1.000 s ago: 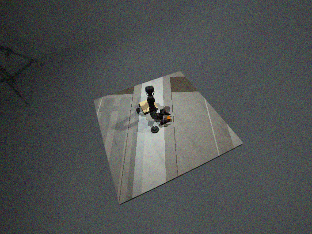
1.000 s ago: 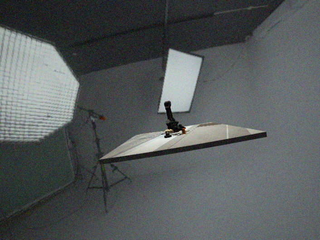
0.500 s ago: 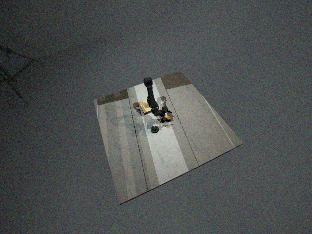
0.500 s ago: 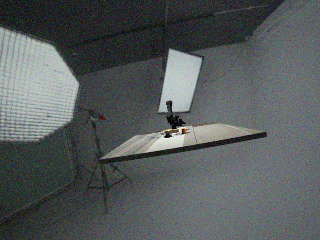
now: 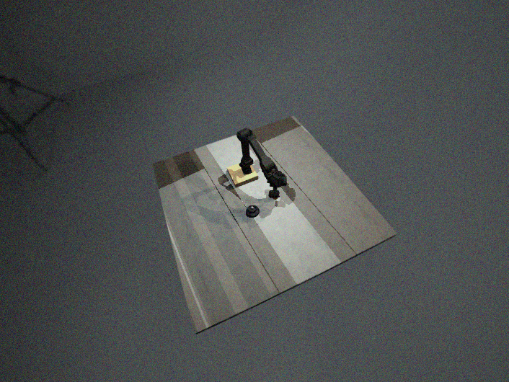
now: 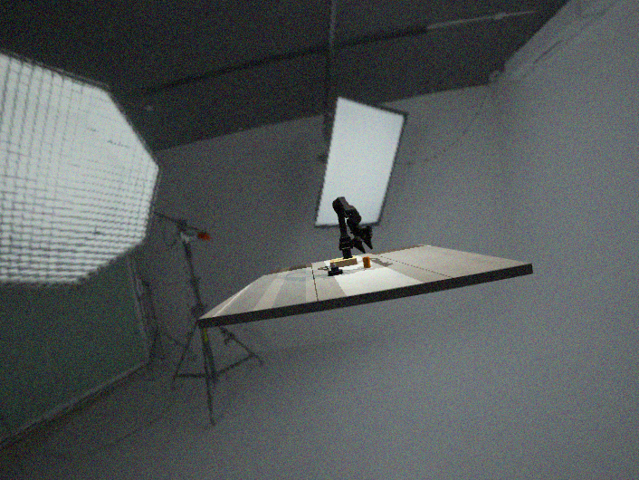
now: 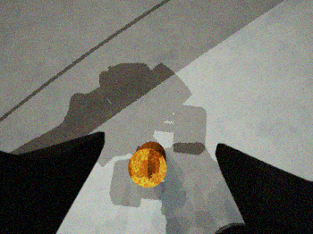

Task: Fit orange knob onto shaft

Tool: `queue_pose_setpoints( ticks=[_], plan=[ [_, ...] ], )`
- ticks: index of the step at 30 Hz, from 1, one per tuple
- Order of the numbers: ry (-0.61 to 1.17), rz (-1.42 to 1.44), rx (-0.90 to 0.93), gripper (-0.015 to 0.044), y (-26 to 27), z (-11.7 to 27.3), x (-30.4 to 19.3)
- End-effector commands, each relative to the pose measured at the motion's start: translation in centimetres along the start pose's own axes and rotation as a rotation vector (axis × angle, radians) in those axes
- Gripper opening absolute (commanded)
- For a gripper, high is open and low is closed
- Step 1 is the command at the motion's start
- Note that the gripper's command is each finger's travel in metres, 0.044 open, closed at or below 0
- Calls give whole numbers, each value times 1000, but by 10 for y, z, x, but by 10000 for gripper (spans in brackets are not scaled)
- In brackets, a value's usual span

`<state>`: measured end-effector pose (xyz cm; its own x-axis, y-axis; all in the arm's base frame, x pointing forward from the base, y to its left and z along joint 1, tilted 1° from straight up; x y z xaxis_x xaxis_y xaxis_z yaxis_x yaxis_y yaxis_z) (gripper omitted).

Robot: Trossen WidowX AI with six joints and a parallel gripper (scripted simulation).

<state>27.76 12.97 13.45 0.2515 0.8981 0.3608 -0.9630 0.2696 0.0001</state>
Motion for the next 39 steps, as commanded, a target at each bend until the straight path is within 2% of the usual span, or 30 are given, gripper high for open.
queue_pose_setpoints(
  ticks=[1,14,20,26,31,39],
  plan=[
    [369,112,11,440,19,32,15],
    [369,125,13,440,20,32,15],
    [362,556,94,440,18,33,13],
    [361,609,104,440,18,33,13],
    [361,609,104,440,18,2,1],
    [361,609,104,440,18,-14,-5]
  ],
)
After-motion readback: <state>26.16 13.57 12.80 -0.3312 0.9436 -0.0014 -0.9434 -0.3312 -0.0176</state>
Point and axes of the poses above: the point midway between the two fingers, 35 mm back from their tips, its own z axis back along the fingers, its own y axis across the jaws, x = y × z, the point moved 5 cm from there along z, back along the fingers, and after that the axes turned 11 degrees about z, right-handed, at the moved point
